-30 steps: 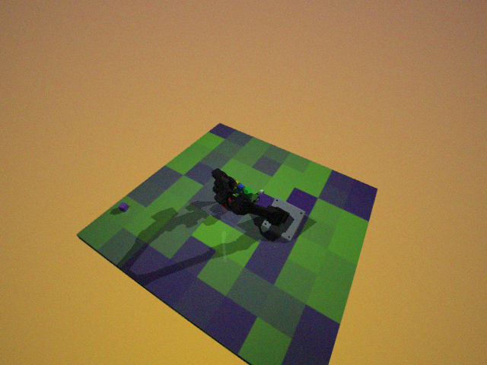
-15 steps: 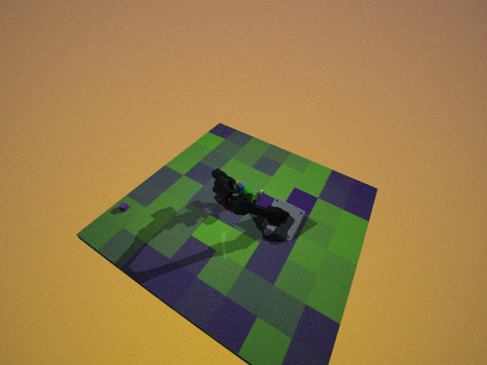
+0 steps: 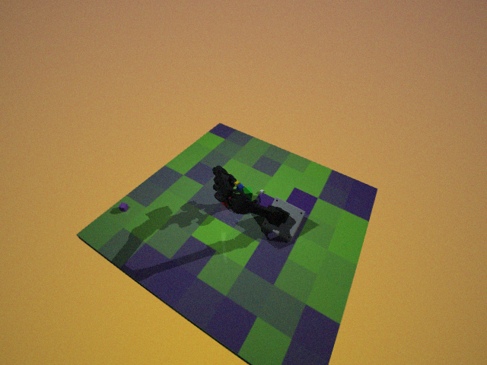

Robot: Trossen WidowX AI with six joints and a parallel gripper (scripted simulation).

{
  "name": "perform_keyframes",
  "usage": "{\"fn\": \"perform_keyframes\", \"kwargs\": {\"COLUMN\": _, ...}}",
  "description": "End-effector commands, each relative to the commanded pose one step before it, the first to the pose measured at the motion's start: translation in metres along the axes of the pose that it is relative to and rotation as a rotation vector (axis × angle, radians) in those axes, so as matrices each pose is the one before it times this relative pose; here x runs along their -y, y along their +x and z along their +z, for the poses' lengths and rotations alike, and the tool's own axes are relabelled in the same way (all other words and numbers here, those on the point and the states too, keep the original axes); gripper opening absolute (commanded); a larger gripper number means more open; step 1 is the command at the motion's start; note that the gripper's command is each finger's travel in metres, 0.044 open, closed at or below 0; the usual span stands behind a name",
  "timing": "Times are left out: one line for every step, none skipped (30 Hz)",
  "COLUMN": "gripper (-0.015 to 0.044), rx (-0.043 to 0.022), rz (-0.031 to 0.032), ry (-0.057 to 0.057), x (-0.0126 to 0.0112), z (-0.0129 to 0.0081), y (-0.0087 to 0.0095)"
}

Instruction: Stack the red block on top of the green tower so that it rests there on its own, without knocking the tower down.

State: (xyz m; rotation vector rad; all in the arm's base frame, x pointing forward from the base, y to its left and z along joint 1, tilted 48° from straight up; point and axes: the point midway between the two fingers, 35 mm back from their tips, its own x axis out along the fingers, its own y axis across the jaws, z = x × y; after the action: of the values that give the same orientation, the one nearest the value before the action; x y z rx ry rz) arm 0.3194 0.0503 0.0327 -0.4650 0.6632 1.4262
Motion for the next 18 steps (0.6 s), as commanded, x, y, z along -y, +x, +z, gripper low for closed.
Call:
{"fn": "perform_keyframes", "kwargs": {"gripper": 0.0000, "rx": -0.00465, "rz": -0.00892, "ry": -0.0076, "x": 0.00123, "z": -0.00033, "y": -0.02238}}
{"fn": "perform_keyframes", "kwargs": {"gripper": 0.0000, "rx": -0.00011, "rz": 0.00002, "ry": 0.0000, "x": -0.00003, "z": -0.00004, "y": -0.00487}}
{"fn": "perform_keyframes", "kwargs": {"gripper": 0.0000, "rx": -0.00014, "rz": 0.00002, "ry": 0.0000, "x": -0.00001, "z": -0.00004, "y": -0.00496}}
{"fn": "perform_keyframes", "kwargs": {"gripper": 0.0000, "rx": -0.00016, "rz": 0.00002, "ry": 0.0000, "x": 0.00000, "z": -0.00004, "y": -0.00515}}
{"fn": "perform_keyframes", "kwargs": {"gripper": 0.0000, "rx": -0.00017, "rz": 0.00002, "ry": 0.0000, "x": 0.00000, "z": -0.00004, "y": -0.00528}}
{"fn": "perform_keyframes", "kwargs": {"gripper": 0.0000, "rx": -0.00017, "rz": 0.00002, "ry": 0.0000, "x": 0.00000, "z": -0.00004, "y": -0.00530}}
{"fn": "perform_keyframes", "kwargs": {"gripper": 0.0000, "rx": -0.00017, "rz": 0.00003, "ry": 0.0001, "x": 0.00000, "z": -0.00004, "y": -0.00528}}
{"fn": "perform_keyframes", "kwargs": {"gripper": 0.0000, "rx": -0.00017, "rz": 0.00003, "ry": 0.0001, "x": 0.00000, "z": -0.00004, "y": -0.00527}}
{"fn": "perform_keyframes", "kwargs": {"gripper": 0.0000, "rx": -0.00016, "rz": 0.00003, "ry": 0.0001, "x": 0.00000, "z": -0.00004, "y": -0.00527}}
{"fn": "perform_keyframes", "kwargs": {"gripper": 0.0000, "rx": -0.00016, "rz": 0.00004, "ry": 0.0001, "x": 0.00000, "z": -0.00004, "y": -0.00528}}
{"fn": "perform_keyframes", "kwargs": {"gripper": 0.0000, "rx": -0.00016, "rz": 0.00004, "ry": 0.0001, "x": 0.00000, "z": -0.00004, "y": -0.00531}}
{"fn": "perform_keyframes", "kwargs": {"gripper": 0.0000, "rx": -0.00016, "rz": 0.00004, "ry": 0.0001, "x": 0.00000, "z": -0.00004, "y": -0.00532}}
{"fn": "perform_keyframes", "kwargs": {"gripper": 0.0000, "rx": -0.00014, "rz": 0.00003, "ry": 0.0001, "x": 0.00001, "z": -0.00003, "y": -0.00425}}
{"fn": "perform_keyframes", "kwargs": {"gripper": 0.0000, "rx": -0.00015, "rz": 0.00003, "ry": 0.0001, "x": 0.00002, "z": -0.00003, "y": -0.00421}}
{"fn": "perform_keyframes", "kwargs": {"gripper": 0.0000, "rx": -0.00012, "rz": 0.00005, "ry": 0.0001, "x": -0.00001, "z": -0.00003, "y": -0.00460}}
{"fn": "perform_keyframes", "kwargs": {"gripper": 0.0000, "rx": -0.00002, "rz": 0.00007, "ry": 0.0000, "x": -0.00007, "z": -0.00001, "y": -0.00383}}
{"fn": "perform_keyframes", "kwargs": {"gripper": 0.0000, "rx": 0.00002, "rz": 0.00005, "ry": 0.0000, "x": -0.00007, "z": 0.00000, "y": -0.00234}}
{"fn": "perform_keyframes", "kwargs": {"gripper": 0.0000, "rx": 0.00001, "rz": 0.00002, "ry": 0.0000, "x": -0.00003, "z": 0.00000, "y": -0.00078}}
